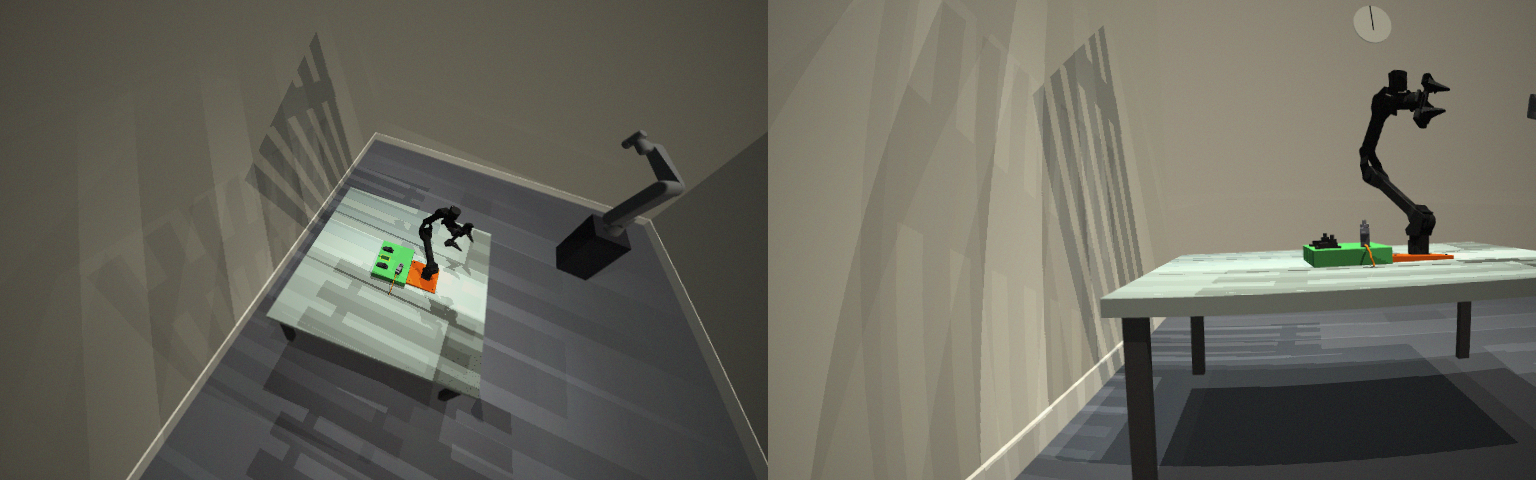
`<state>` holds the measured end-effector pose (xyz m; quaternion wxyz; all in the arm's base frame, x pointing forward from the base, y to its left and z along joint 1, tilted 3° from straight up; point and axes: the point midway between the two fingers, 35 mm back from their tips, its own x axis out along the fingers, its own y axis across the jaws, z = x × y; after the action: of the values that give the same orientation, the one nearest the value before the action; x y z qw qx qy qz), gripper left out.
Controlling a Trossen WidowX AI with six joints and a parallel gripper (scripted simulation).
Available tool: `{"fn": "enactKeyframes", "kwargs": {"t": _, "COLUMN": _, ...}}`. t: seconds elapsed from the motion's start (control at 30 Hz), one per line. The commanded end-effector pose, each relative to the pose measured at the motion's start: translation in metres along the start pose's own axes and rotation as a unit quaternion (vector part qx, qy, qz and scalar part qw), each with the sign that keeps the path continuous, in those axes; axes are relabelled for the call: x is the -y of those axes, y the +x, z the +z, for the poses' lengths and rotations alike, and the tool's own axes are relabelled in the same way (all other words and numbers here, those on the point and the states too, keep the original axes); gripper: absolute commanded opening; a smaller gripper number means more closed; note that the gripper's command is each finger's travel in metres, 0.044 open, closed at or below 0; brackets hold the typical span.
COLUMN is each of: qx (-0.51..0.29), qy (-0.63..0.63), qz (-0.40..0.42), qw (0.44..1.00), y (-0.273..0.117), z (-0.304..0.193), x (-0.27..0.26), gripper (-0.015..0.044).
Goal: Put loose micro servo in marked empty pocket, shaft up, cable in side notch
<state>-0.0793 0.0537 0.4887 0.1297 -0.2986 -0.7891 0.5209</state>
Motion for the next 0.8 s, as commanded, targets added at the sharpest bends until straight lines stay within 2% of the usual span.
{"fn": "enactKeyframes", "kwargs": {"t": 0.0, "qx": -0.001, "qy": 0.001, "qz": 0.002, "qw": 1.000, "y": 0.001, "z": 0.000, "x": 0.000, "gripper": 0.0426}}
{"fn": "enactKeyframes", "kwargs": {"t": 0.03, "qx": -0.003, "qy": 0.004, "qz": 0.006, "qw": 1.000, "y": 0.002, "z": -0.001, "x": -0.001, "gripper": 0.0440}}
{"fn": "enactKeyframes", "kwargs": {"t": 0.4, "qx": -0.069, "qy": 0.084, "qz": 0.113, "qw": 0.988, "y": 0.040, "z": -0.020, "x": -0.037, "gripper": 0.0440}}
{"fn": "enactKeyframes", "kwargs": {"t": 0.77, "qx": -0.152, "qy": 0.185, "qz": 0.216, "qw": 0.947, "y": 0.065, "z": -0.050, "x": -0.087, "gripper": 0.0440}}
